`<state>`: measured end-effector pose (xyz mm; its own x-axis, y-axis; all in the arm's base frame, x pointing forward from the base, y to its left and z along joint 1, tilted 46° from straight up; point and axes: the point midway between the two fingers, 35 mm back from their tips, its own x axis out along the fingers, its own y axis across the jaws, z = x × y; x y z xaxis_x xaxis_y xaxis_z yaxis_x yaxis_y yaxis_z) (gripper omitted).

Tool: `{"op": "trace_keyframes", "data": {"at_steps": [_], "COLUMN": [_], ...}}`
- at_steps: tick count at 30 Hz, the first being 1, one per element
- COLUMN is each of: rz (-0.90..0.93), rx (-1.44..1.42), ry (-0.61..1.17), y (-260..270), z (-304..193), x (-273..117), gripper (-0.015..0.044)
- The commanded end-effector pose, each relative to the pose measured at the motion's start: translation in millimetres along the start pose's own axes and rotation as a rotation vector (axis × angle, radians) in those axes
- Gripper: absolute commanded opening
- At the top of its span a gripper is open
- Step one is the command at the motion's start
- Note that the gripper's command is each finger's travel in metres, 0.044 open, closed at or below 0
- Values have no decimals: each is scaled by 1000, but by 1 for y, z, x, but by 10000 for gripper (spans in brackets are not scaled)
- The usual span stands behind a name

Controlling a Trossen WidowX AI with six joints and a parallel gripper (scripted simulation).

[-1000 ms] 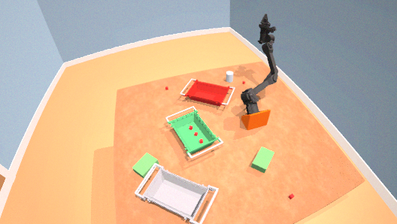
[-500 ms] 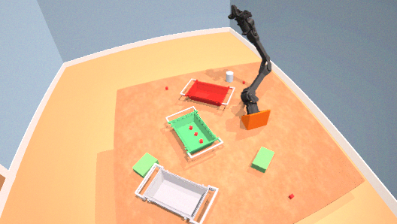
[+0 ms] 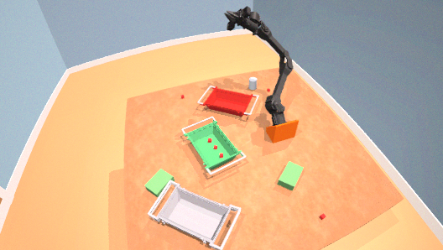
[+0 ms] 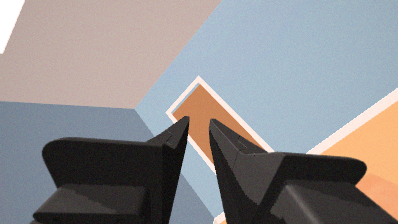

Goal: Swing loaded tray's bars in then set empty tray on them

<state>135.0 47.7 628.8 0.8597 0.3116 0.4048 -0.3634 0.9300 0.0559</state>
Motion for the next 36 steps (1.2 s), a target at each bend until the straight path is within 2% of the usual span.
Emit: {"op": "trace_keyframes", "data": {"at_steps": [1,10,17,20,27,36], "rz": [-130,-555,-1049,-1286,-1714,-2124], "rx": [204,696,1070,1189,1296,1209], "ry": [145,378,396,333,99,-427], "y": [-29,-98,-149,-169,-201,-235], "z": [-48,-168,-272,-315,-386,-461], "x": [40,91,99,93,70,26], "gripper": [87,87,87,87,87,87]}}
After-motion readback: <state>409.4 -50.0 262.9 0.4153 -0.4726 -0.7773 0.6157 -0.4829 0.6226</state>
